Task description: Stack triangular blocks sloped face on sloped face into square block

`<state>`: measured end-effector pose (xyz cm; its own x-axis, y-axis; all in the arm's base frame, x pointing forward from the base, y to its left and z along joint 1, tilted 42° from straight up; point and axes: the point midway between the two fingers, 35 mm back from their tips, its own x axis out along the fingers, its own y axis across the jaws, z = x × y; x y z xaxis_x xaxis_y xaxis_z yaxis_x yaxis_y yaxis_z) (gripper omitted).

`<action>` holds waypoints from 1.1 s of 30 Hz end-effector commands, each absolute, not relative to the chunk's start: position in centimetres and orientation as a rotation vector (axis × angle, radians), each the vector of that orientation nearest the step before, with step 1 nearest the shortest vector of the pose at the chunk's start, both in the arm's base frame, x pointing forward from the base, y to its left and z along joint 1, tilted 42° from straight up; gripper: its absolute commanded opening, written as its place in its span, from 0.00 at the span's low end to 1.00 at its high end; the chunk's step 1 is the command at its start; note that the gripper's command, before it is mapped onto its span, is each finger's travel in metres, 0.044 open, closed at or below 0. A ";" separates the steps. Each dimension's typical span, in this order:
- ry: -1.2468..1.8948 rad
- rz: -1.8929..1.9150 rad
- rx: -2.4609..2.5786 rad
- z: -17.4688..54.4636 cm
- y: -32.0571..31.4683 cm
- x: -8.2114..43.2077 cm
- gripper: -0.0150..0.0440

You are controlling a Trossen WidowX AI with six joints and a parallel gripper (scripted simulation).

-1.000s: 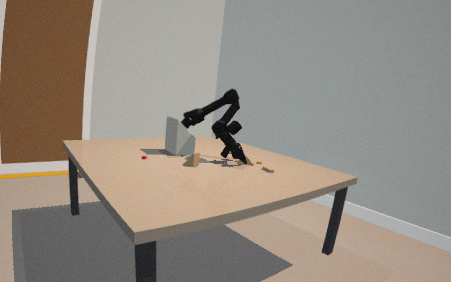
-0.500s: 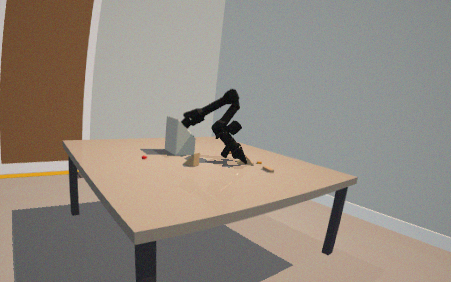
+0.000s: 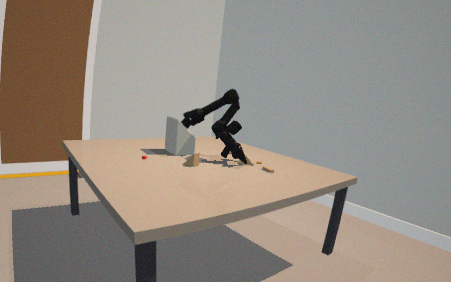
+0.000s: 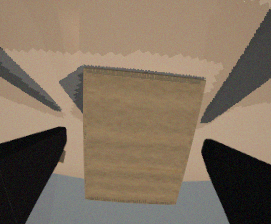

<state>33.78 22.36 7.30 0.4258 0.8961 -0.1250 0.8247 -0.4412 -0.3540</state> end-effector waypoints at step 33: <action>-1.505 0.439 -2.448 12.4 17.8 34.1 0.25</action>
